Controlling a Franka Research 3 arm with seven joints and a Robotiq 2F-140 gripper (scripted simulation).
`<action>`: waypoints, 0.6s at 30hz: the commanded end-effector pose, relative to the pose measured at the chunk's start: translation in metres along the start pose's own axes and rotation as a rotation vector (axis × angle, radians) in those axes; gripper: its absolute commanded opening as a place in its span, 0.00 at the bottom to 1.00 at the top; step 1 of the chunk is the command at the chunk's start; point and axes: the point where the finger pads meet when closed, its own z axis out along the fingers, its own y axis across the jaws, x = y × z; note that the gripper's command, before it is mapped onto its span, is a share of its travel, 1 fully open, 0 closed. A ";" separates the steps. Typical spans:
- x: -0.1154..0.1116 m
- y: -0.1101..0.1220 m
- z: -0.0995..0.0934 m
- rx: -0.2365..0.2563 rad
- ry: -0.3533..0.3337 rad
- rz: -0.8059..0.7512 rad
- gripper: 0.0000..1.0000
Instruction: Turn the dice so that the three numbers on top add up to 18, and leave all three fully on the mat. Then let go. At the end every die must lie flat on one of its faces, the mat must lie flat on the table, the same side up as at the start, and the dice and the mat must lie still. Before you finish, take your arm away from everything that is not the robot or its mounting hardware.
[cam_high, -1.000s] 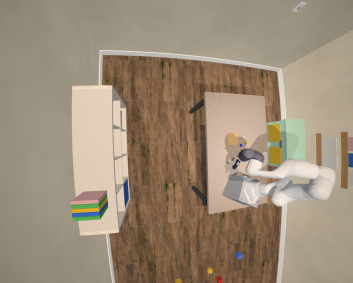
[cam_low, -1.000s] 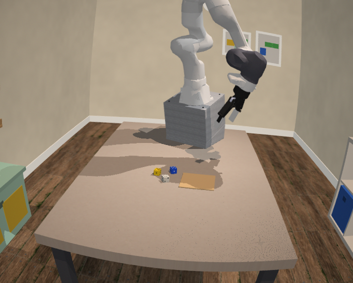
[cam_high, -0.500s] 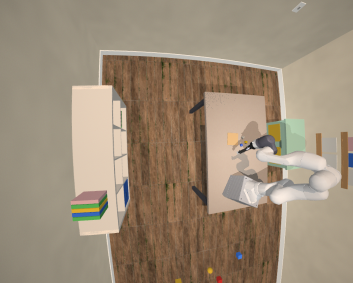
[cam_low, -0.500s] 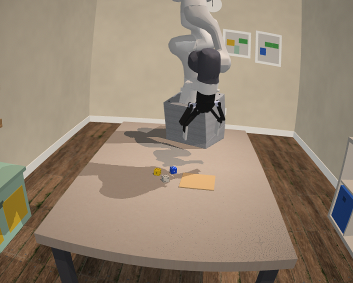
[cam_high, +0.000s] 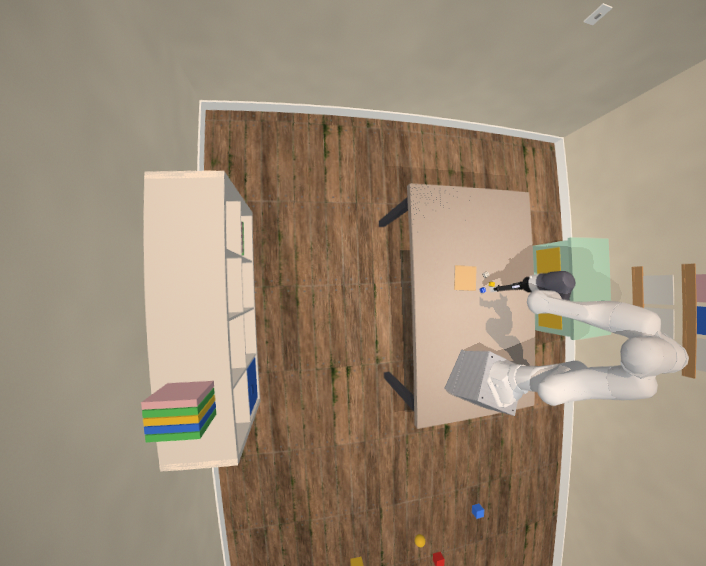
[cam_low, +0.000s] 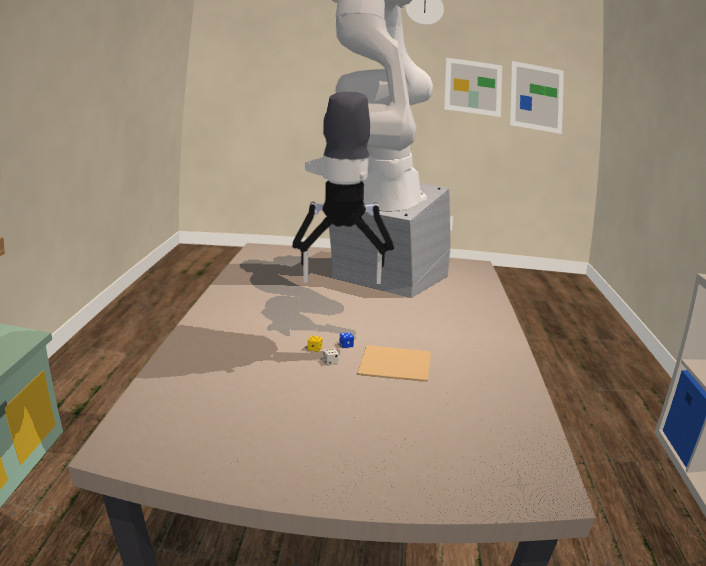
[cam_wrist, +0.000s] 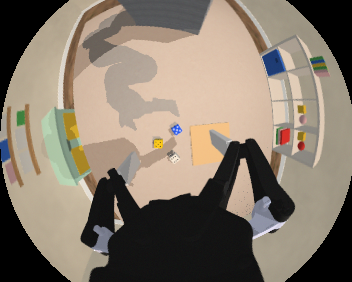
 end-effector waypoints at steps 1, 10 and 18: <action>-0.011 -0.049 -0.004 0.018 -0.079 0.071 1.00; -0.010 -0.060 -0.005 0.025 -0.089 0.093 1.00; -0.010 -0.060 -0.005 0.025 -0.089 0.093 1.00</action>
